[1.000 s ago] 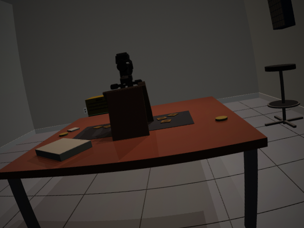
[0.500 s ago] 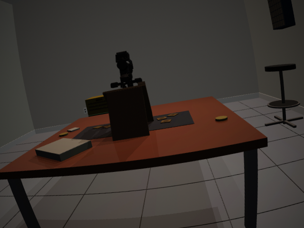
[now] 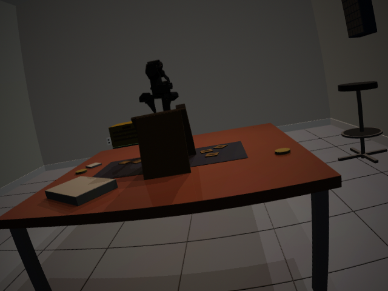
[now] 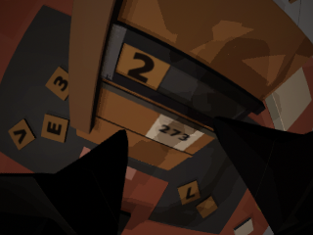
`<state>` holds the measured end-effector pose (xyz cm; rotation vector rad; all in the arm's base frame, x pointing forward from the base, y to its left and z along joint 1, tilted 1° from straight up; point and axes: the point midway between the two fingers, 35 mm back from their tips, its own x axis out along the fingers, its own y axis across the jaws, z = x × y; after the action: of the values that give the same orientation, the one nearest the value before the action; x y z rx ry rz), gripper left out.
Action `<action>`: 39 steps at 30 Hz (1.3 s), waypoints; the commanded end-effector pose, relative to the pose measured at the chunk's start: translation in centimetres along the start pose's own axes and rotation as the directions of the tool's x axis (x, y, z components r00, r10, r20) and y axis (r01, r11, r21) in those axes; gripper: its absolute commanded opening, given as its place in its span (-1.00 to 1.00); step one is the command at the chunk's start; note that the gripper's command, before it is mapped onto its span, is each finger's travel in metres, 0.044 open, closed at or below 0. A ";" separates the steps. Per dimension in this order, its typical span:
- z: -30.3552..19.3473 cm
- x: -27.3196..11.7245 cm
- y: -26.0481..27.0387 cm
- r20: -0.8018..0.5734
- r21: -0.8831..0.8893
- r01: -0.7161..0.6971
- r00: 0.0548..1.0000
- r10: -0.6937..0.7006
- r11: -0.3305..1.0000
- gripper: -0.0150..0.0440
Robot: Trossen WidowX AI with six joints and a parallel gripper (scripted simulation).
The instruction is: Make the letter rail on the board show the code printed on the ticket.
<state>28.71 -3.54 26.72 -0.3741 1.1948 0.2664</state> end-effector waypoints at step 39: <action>-5.1 -6.1 2.3 0.301 -0.704 0.325 0.942 -0.149 0.631 0.66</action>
<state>20.57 -2.39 31.94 -1.3894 0.6502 0.6258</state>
